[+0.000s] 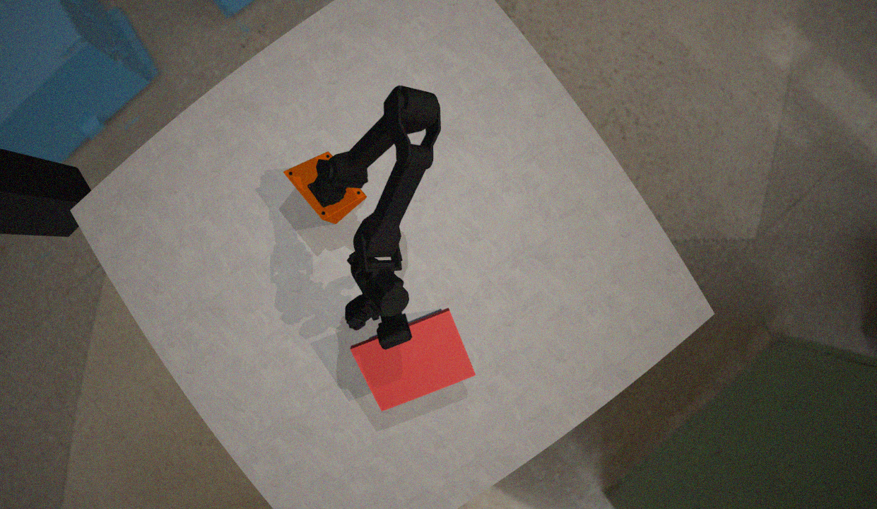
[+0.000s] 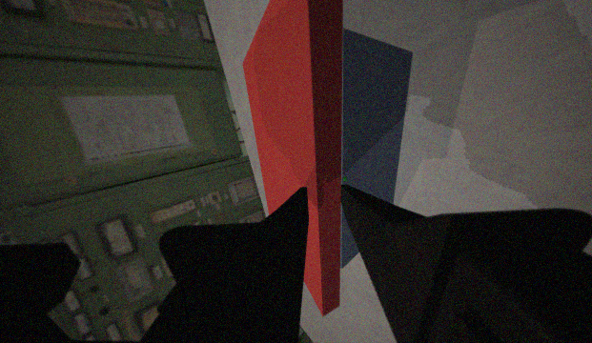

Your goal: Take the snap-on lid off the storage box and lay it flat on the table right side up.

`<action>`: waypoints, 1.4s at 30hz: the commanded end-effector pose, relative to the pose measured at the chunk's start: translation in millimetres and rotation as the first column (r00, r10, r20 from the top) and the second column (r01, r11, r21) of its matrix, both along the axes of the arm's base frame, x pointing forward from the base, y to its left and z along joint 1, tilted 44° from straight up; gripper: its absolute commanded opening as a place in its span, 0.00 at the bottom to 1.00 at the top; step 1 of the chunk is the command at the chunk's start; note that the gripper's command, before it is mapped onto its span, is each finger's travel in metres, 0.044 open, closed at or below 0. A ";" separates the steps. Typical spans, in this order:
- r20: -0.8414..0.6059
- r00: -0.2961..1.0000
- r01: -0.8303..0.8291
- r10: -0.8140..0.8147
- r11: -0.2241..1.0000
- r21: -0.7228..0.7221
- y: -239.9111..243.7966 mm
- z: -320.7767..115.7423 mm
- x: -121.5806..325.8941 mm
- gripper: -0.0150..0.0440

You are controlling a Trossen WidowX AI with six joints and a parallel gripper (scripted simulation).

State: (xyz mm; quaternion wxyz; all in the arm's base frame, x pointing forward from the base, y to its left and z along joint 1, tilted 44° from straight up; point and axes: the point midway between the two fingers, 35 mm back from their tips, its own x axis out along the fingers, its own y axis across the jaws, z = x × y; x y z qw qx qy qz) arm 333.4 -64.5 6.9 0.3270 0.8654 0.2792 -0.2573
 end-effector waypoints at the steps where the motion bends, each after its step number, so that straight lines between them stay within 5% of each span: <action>1: 0.009 1.000 0.000 0.000 1.000 -0.003 -6.0 6.9 3.4 0.25; 42: 0.010 1.000 0.000 0.000 1.000 -0.006 -46.5 41.6 27.5 0.25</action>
